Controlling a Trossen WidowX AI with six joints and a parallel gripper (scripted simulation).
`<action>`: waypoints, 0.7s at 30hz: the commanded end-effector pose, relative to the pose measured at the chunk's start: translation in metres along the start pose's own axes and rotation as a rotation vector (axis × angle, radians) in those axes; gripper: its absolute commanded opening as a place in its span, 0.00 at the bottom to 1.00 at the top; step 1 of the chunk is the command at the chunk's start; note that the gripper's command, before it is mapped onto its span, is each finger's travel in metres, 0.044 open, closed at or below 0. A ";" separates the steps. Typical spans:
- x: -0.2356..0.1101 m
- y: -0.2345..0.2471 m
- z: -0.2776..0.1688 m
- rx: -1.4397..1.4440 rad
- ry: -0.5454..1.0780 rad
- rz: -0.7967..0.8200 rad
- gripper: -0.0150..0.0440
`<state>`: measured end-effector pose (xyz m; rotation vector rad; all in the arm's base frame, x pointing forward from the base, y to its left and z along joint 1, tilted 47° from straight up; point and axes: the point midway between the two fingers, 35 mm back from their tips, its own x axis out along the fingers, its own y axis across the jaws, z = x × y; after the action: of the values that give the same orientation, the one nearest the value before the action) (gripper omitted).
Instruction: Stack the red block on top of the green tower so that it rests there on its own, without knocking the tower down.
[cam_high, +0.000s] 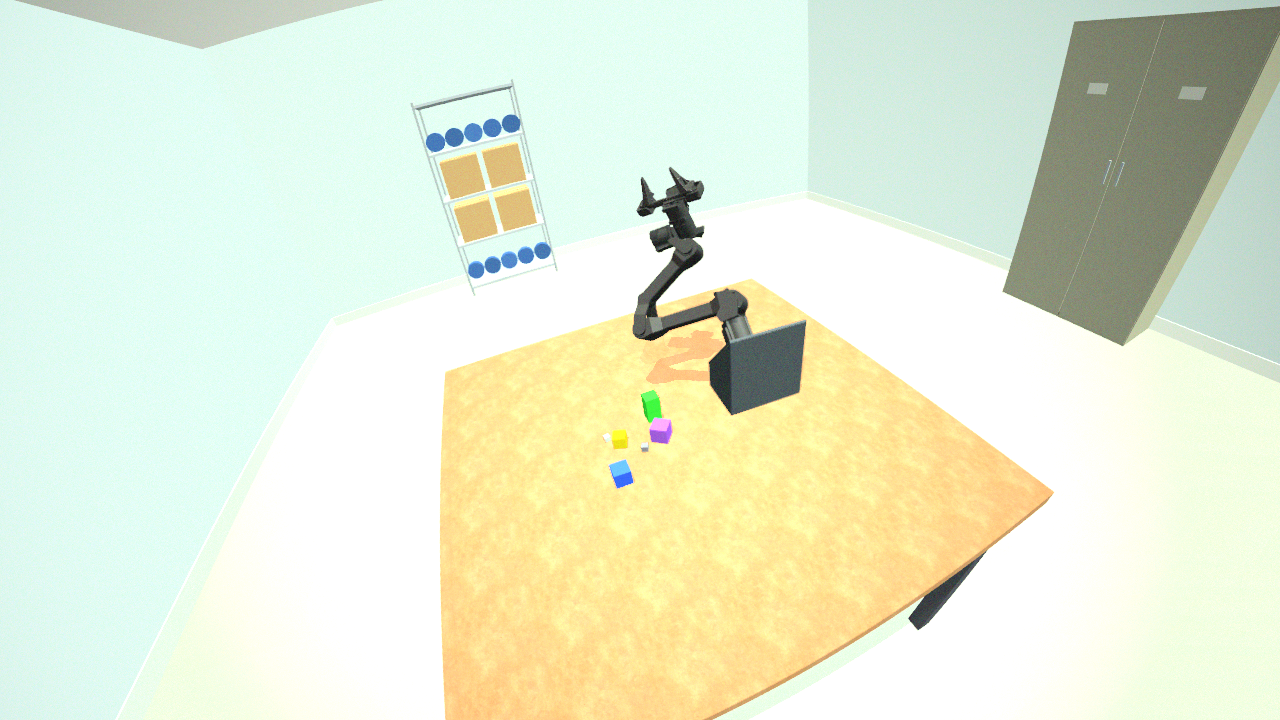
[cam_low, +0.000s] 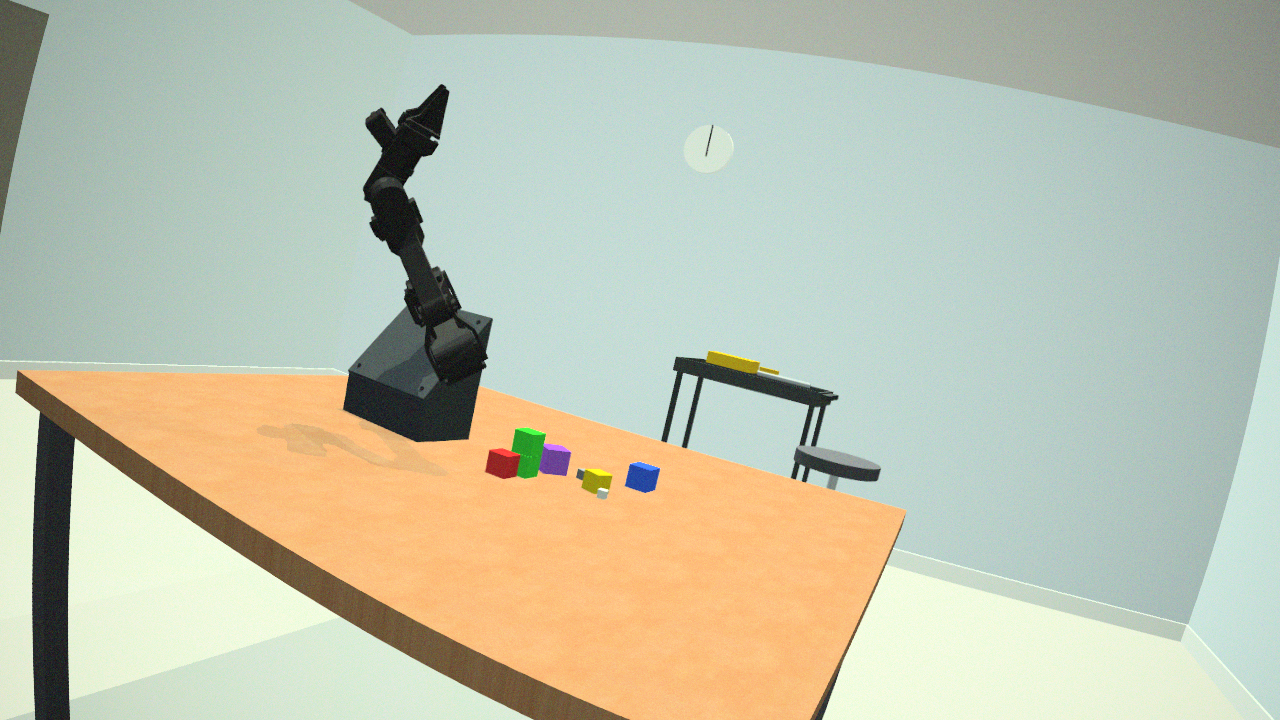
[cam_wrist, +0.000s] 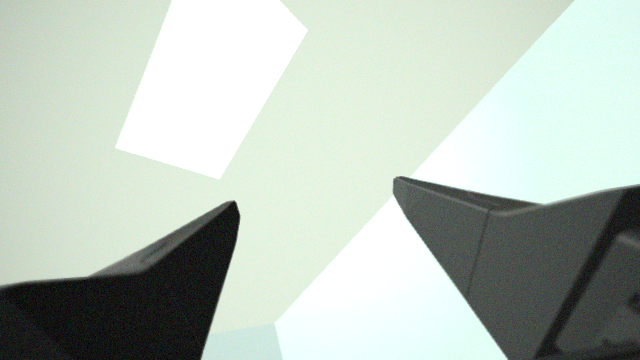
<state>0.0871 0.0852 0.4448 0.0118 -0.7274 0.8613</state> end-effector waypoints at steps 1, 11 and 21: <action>0.000 0.001 0.000 -0.006 0.000 0.000 0.98; 0.010 0.039 0.006 -0.335 0.055 -0.005 1.00; 0.030 0.076 -0.017 -0.671 0.171 0.017 1.00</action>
<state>0.0555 0.1505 0.4320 -0.5836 -0.8304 0.6208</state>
